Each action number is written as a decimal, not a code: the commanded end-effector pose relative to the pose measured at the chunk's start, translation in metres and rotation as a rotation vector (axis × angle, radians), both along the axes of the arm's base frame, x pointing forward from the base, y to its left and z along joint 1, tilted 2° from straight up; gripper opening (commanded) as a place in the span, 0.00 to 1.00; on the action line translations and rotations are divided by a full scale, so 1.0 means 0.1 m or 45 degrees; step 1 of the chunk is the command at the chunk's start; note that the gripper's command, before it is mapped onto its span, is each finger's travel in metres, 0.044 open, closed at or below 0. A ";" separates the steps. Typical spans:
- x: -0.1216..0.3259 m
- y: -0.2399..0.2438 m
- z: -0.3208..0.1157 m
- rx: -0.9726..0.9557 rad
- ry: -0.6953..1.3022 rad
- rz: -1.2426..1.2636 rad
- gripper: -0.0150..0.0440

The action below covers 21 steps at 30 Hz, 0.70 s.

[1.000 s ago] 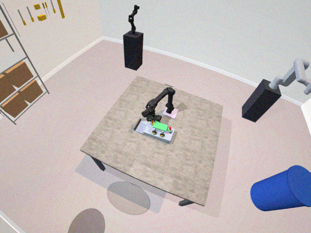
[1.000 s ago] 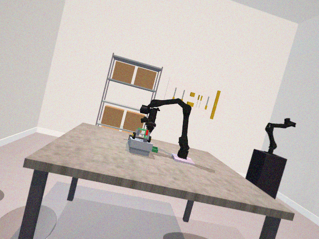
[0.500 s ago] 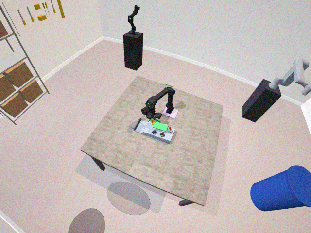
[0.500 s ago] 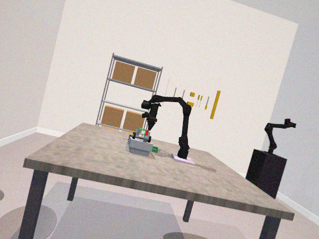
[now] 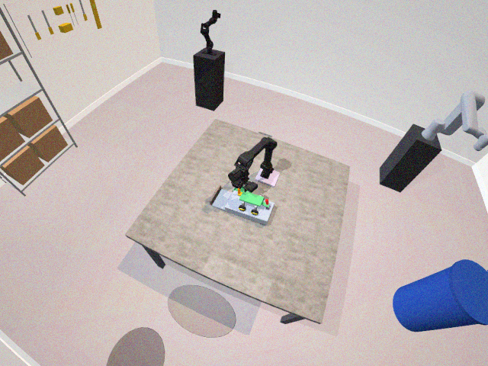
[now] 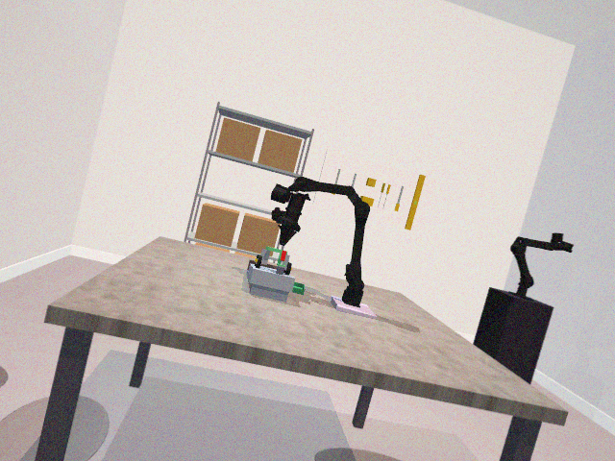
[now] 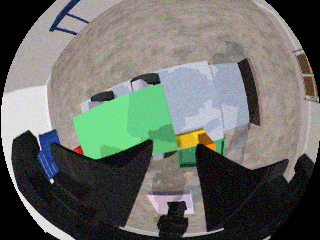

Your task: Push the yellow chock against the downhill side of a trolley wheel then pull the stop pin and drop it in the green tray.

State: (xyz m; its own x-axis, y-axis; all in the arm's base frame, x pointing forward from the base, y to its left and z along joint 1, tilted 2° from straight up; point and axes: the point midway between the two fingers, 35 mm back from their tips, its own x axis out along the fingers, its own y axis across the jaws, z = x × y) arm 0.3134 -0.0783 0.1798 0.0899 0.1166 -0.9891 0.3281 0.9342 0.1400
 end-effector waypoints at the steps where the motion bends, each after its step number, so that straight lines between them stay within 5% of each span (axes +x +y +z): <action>1: 0.05 0.18 0.04 0.054 0.025 -0.187 0.58; 21: 0.12 1.08 0.22 0.264 0.292 -1.121 0.58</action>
State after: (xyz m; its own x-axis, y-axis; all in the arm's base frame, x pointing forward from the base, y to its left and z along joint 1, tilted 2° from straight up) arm 0.3247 0.0160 0.2009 0.0526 0.2544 -0.9657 0.9012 0.4046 0.1557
